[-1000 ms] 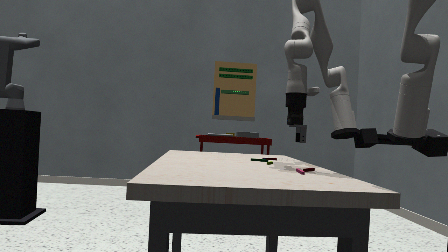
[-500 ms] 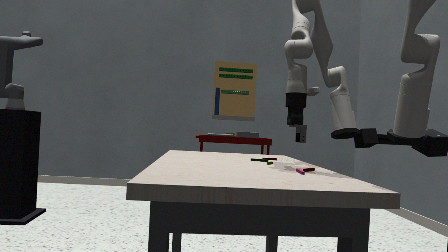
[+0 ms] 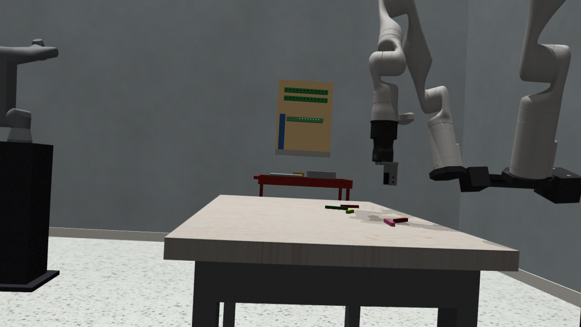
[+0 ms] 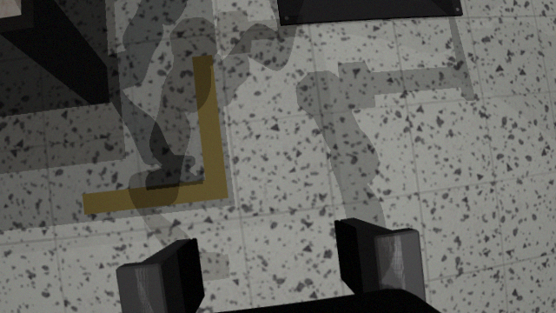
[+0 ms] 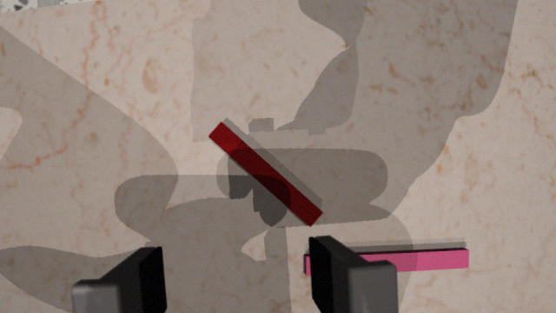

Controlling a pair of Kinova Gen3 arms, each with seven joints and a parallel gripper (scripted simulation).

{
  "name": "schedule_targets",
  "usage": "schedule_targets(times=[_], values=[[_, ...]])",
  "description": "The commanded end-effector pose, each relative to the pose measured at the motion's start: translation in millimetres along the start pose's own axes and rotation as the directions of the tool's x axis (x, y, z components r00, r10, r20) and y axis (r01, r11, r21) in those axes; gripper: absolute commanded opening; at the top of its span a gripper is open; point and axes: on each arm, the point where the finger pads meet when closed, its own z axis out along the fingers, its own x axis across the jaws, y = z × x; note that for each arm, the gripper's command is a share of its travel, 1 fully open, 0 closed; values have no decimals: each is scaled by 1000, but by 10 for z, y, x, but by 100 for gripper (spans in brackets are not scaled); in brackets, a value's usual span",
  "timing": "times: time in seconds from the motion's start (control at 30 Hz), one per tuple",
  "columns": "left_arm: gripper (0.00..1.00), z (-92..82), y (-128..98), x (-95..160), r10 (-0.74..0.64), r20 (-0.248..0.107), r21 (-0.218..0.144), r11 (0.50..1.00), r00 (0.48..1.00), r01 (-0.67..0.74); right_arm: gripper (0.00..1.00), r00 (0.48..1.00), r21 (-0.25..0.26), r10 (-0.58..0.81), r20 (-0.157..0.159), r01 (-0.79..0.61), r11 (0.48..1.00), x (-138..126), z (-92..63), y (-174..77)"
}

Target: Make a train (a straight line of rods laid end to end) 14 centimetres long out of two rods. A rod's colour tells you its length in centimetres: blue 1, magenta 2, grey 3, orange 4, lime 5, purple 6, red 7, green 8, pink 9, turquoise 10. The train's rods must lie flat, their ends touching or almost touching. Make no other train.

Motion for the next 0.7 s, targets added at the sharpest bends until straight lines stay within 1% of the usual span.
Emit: schedule_targets(times=[0.0, 0.3, 0.4, 0.5, 0.63, 0.67], values=[[100, -5, 10, -9, 2, 4, -1, 1000, 1000, -2, 100, 1000, -3, -19, 1, 19, 1000, 15, -14, -1], [100, -5, 10, -9, 2, 4, -1, 1000, 1000, -2, 100, 1000, -3, -19, 1, 19, 1000, 18, -15, 1], [100, -5, 10, -9, 2, 4, -1, 1000, 1000, -2, 100, 1000, -5, -19, 0, 19, 1000, 49, -56, 46], [100, -5, 10, -9, 2, 4, -1, 1000, 1000, -2, 100, 999, -10, -35, 1, 35, 999, 130, -187, 179], [100, -5, 10, -9, 2, 4, -1, 1000, 1000, -2, 100, 999, -12, -36, 4, 36, 999, 276, -471, 431], [100, -5, 10, -9, 2, 4, -1, 1000, 1000, -2, 100, 999, -12, -36, 4, 36, 999, 276, -471, 431]])
